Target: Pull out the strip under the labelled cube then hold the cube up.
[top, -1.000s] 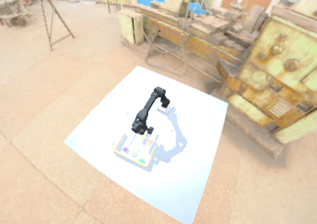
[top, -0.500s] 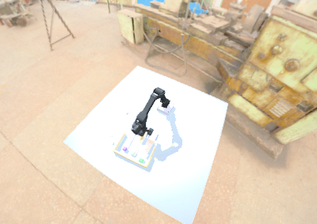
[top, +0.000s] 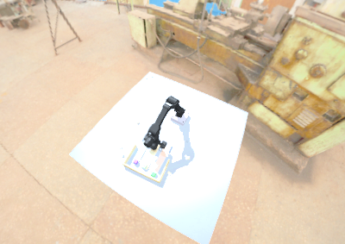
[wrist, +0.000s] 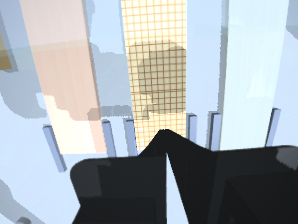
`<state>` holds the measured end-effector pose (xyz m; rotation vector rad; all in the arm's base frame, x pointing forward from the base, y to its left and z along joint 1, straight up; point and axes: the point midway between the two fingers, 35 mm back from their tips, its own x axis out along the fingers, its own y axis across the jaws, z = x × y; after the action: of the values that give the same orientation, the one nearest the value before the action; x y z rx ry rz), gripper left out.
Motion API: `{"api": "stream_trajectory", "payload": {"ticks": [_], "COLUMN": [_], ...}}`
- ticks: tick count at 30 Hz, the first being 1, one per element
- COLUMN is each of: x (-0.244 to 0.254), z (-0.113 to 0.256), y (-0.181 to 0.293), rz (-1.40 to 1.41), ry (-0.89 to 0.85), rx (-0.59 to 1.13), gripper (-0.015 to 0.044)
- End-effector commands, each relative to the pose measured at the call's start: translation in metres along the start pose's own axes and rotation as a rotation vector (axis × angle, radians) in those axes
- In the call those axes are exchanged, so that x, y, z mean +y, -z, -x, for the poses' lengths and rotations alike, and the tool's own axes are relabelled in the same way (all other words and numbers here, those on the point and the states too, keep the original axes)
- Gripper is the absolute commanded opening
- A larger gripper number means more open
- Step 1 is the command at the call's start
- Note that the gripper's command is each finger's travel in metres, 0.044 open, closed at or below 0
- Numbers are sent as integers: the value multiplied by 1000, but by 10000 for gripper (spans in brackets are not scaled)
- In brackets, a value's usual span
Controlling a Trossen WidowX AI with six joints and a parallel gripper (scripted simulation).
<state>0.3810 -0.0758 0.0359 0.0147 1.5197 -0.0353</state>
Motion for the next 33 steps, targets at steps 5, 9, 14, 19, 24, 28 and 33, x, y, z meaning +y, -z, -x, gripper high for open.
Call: {"api": "stream_trajectory", "payload": {"ticks": [5,9,14,19,24,28,33], "x": [1,1,1,1,1,1,1], "z": [-14,-21,-25,-25,-25,-25,-25], "y": [3,3,4,4,4,4,4], "rz": [4,4,4,4,4,4,4], "ry": [-5,-5,-5,-5,-5,-5,-5], "rx": [7,7,7,7,7,7,7], "gripper": [0,0,0,0,0,0,0]}}
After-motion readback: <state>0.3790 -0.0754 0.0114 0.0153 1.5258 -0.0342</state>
